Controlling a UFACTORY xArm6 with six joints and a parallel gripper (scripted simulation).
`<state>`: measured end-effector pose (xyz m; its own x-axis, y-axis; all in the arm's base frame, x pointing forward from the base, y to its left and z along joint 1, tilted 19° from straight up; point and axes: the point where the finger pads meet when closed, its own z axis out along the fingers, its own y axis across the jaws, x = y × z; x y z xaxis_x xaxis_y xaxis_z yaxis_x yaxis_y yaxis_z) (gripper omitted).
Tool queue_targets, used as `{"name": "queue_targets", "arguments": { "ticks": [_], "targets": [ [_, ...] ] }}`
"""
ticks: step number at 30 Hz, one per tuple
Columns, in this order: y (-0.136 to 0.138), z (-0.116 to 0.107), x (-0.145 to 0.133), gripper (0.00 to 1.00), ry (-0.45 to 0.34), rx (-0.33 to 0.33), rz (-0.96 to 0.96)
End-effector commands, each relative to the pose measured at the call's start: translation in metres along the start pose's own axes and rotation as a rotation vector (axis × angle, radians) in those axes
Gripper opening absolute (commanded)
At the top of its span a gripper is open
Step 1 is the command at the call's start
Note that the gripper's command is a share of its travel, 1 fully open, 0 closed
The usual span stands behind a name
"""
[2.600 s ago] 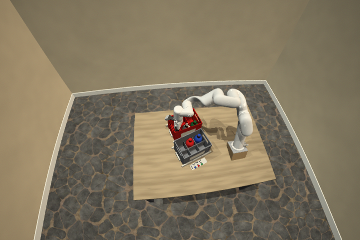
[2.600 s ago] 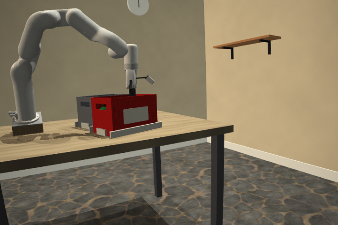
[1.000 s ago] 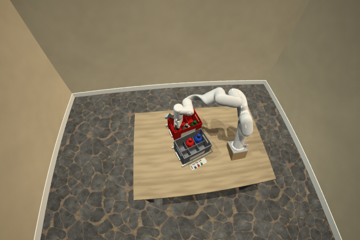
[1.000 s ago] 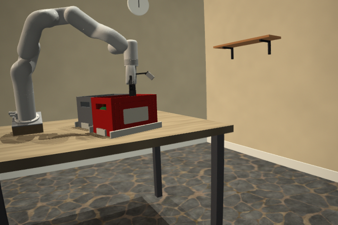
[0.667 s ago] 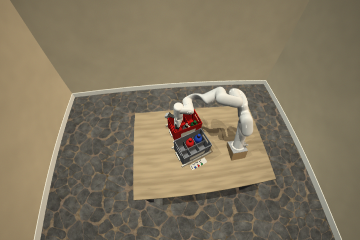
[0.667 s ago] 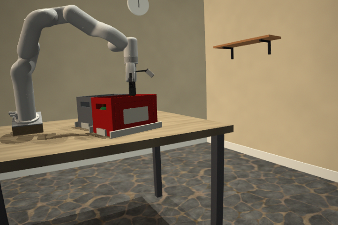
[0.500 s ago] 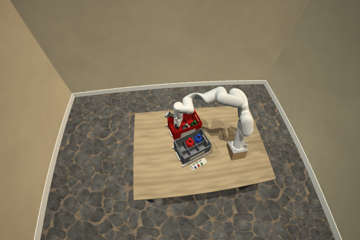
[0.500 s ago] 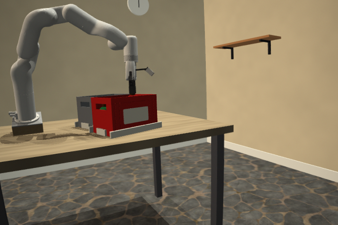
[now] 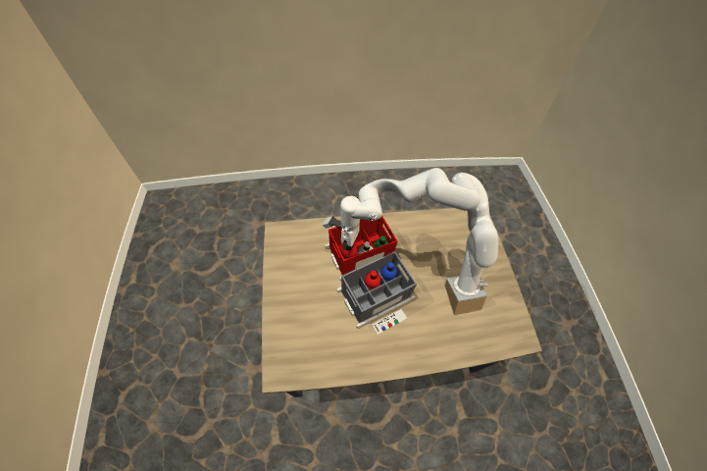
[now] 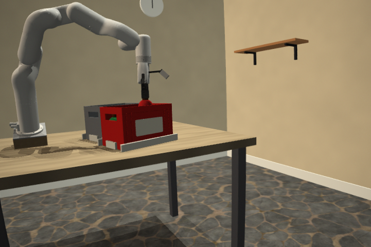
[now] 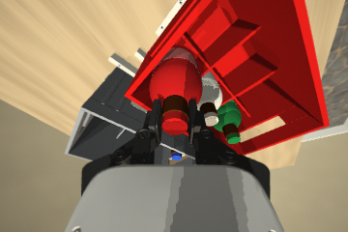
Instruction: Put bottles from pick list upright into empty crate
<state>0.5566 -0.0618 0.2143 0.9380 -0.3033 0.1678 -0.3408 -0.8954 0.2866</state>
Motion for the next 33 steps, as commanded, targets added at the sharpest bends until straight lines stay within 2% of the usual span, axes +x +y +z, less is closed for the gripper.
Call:
{"name": "queue_targets", "arguments": {
  "ticks": [1,33],
  "targets": [
    [0.0,-0.01,0.001,0.0,0.005,0.002,0.001],
    [0.0,-0.057,0.001,0.0,0.005,0.002,0.001]
  ]
}}
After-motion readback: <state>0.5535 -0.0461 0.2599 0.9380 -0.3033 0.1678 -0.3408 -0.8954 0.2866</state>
